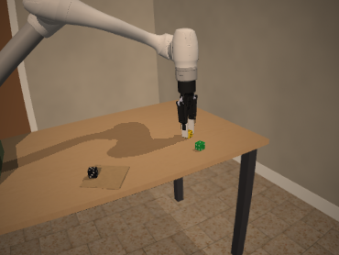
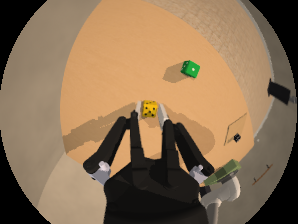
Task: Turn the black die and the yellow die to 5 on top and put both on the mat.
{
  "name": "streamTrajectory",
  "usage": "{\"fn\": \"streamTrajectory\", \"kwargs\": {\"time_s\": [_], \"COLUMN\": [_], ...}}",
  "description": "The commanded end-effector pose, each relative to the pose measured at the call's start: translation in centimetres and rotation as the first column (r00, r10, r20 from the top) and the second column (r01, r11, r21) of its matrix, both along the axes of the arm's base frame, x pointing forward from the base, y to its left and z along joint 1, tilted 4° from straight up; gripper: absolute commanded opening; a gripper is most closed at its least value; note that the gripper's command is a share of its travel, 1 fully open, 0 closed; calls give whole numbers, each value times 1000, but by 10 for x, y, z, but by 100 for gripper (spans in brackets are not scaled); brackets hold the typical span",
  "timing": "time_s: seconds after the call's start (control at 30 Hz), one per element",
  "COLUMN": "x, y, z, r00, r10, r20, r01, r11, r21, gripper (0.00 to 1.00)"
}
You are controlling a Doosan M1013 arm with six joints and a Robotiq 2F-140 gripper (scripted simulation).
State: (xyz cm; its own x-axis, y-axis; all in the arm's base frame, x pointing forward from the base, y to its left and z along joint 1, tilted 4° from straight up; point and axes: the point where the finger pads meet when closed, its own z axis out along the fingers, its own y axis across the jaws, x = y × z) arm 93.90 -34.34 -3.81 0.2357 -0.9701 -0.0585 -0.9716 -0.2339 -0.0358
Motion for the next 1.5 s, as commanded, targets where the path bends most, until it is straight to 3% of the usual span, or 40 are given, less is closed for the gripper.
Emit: {"fn": "streamTrajectory", "kwargs": {"time_s": [0.0,1.23,1.27,1.47], "x": [2,2,2,2], "y": [7,7,7,7], "z": [-7,-7,-7,-7], "r00": [1000,1000,1000,1000], "r10": [2,2,2,2], "r20": [1,1,1,1], "r01": [-2,-2,-2,-2], "r11": [1000,1000,1000,1000], "r21": [4,4,4,4], "gripper": [35,35,24,24]}}
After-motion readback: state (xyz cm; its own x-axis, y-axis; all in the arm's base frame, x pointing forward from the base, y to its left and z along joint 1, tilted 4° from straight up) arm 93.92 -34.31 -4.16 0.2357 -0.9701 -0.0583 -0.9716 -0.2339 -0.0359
